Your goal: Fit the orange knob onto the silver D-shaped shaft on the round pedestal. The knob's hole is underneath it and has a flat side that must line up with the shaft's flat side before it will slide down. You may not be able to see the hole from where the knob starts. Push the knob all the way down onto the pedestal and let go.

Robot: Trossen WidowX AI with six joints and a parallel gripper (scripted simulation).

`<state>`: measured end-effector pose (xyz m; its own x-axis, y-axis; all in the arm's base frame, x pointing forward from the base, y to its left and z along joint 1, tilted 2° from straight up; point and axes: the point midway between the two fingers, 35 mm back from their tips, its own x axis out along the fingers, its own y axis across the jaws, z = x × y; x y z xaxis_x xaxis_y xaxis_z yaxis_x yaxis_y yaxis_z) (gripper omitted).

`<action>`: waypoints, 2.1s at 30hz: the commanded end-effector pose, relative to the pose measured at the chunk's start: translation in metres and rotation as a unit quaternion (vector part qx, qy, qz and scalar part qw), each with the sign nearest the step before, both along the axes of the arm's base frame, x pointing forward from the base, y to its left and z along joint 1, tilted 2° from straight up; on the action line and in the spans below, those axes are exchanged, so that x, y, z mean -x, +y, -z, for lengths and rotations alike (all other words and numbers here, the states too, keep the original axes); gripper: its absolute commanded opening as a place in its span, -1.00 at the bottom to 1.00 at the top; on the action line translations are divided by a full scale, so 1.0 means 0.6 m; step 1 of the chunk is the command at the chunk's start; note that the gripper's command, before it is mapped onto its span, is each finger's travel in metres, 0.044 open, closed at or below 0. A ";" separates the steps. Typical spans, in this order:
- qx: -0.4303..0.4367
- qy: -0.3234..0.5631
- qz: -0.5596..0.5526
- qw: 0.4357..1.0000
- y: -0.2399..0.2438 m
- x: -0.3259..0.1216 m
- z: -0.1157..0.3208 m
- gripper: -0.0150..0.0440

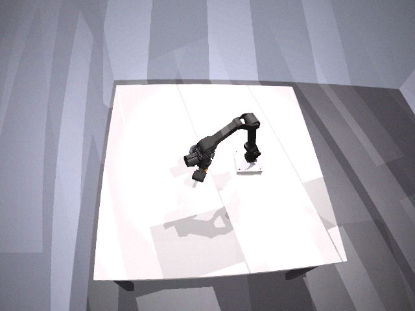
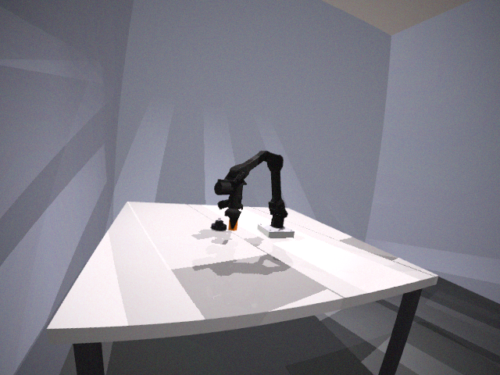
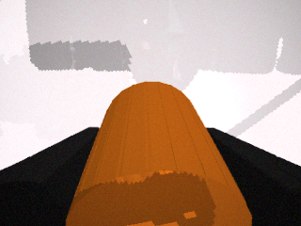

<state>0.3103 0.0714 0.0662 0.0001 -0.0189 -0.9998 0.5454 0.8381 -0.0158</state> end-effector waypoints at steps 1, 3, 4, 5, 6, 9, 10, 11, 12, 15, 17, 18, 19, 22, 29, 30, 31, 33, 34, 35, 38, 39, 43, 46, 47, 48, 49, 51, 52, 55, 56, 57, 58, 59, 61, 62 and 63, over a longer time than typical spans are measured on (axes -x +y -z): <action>0.000 -0.007 0.002 1.000 0.001 -0.005 -0.041 -0.49; 0.000 -0.007 0.002 1.000 0.001 -0.003 -0.061 -0.49; 0.000 -0.007 0.002 1.000 0.001 -0.002 -0.071 -0.49; 0.000 -0.007 0.002 1.000 0.001 -0.001 -0.081 -0.49; 0.000 -0.007 0.002 1.000 0.001 0.000 -0.091 -0.49; 0.000 -0.007 0.002 1.000 0.000 0.006 -0.121 -0.49; 0.000 -0.007 0.002 1.000 0.000 0.008 -0.131 -0.49; 0.000 -0.007 0.002 1.000 0.000 0.010 -0.139 -0.49; 0.000 -0.007 0.002 1.000 -0.001 0.011 -0.144 -0.49; 0.000 -0.007 0.002 1.000 -0.001 0.012 -0.145 -0.49; -0.003 -0.008 0.001 1.000 -0.001 0.012 -0.145 -0.49; -0.007 -0.010 0.001 1.000 -0.001 0.013 -0.145 -0.49; -0.011 -0.013 0.001 1.000 -0.002 0.013 -0.146 -0.49; -0.032 -0.024 0.000 0.999 -0.004 0.016 -0.151 -0.49; -0.096 -0.065 -0.001 0.993 -0.013 0.026 -0.174 -0.49; -0.105 -0.071 -0.002 0.992 -0.014 0.027 -0.178 -0.49; -0.114 -0.076 -0.002 0.991 -0.015 0.029 -0.181 -0.49; -0.132 -0.088 -0.002 0.987 -0.017 0.031 -0.188 -0.49; -0.142 -0.094 -0.002 0.985 -0.018 0.033 -0.192 -0.49; -0.153 -0.102 -0.003 0.983 -0.020 0.034 -0.197 -0.49; -0.184 -0.122 -0.003 0.975 -0.024 0.039 -0.209 -0.49; -0.193 -0.128 -0.003 0.973 -0.025 0.041 -0.212 -0.49; -0.228 -0.151 -0.004 0.962 -0.029 0.046 -0.226 -0.49; -0.254 -0.168 -0.005 0.953 -0.032 0.050 -0.237 -0.49; -0.263 -0.173 -0.005 0.949 -0.033 0.051 -0.240 -0.49; -0.271 -0.179 -0.005 0.946 -0.035 0.052 -0.243 -0.49; -0.280 -0.184 -0.005 0.942 -0.036 0.054 -0.247 -0.49; -0.297 -0.196 -0.005 0.935 -0.038 0.056 -0.254 -0.49; -0.306 -0.201 -0.006 0.931 -0.039 0.058 -0.257 -0.49; -0.331 -0.217 -0.006 0.918 -0.042 0.061 -0.267 -0.49; -0.339 -0.223 -0.006 0.914 -0.043 0.063 -0.270 -0.49; -0.347 -0.228 -0.006 0.910 -0.044 0.064 -0.274 -0.49; -0.355 -0.233 -0.006 0.905 -0.045 0.065 -0.277 -0.49; -0.363 -0.238 -0.007 0.901 -0.046 0.066 -0.280 -0.49; -0.378 -0.248 -0.007 0.892 -0.047 0.069 -0.286 -0.49; -0.382 -0.251 -0.007 0.889 -0.048 0.069 -0.288 -0.49; -0.383 -0.252 -0.007 0.888 -0.048 0.070 -0.289 -0.49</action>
<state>0.2701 0.0422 0.2355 0.4346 0.6485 -0.6250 0.3373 0.5263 0.7806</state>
